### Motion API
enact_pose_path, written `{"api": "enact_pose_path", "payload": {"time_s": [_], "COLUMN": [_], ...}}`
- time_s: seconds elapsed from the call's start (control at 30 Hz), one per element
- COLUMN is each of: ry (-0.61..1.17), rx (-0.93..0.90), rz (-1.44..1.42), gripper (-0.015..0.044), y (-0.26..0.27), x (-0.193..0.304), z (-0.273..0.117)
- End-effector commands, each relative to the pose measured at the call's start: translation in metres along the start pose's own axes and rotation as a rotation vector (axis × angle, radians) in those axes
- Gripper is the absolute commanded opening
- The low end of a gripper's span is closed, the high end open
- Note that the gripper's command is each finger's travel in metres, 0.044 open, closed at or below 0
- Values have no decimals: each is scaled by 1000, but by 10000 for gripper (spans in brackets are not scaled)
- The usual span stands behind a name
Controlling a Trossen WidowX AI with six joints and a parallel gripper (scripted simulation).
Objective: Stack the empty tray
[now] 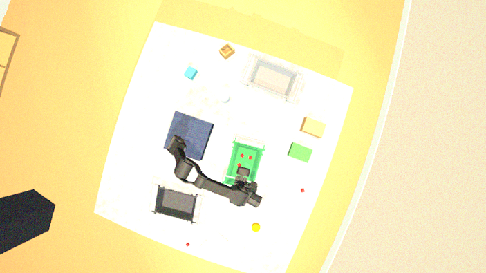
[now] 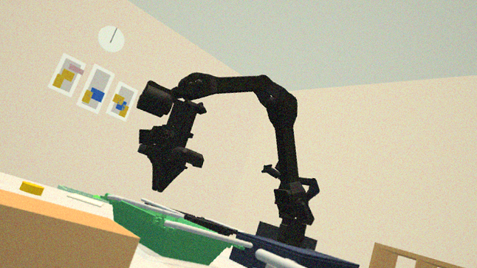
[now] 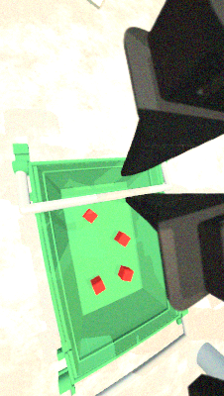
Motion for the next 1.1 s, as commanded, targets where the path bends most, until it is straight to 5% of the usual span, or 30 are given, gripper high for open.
{"api": "enact_pose_path", "payload": {"time_s": [0.0, 0.2, 0.3, 0.57, 0.87, 1.07], "ry": [-32, -52, -54, -31, -17, -16], "rx": [2, 3, 3, -10, -15, -15], "rz": [0, -1, -1, -1, 4, 5], "gripper": [88, 88, 88, 88, 88, 88], "y": [0, 1, 1, 97, 217, 228], "x": [-7, 5, 7, -2, 46, 54], "z": [-45, -127, -136, -62, -2, 4]}}
Point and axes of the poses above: the point midway between the two fingers, 35 mm back from their tips, its own z axis out along the fingers, its own y axis across the jaws, x = y × z, the point moved 5 cm from there along -z, back along the fingers, and after that the axes turned 13 degrees about z, right-handed, at the moved point
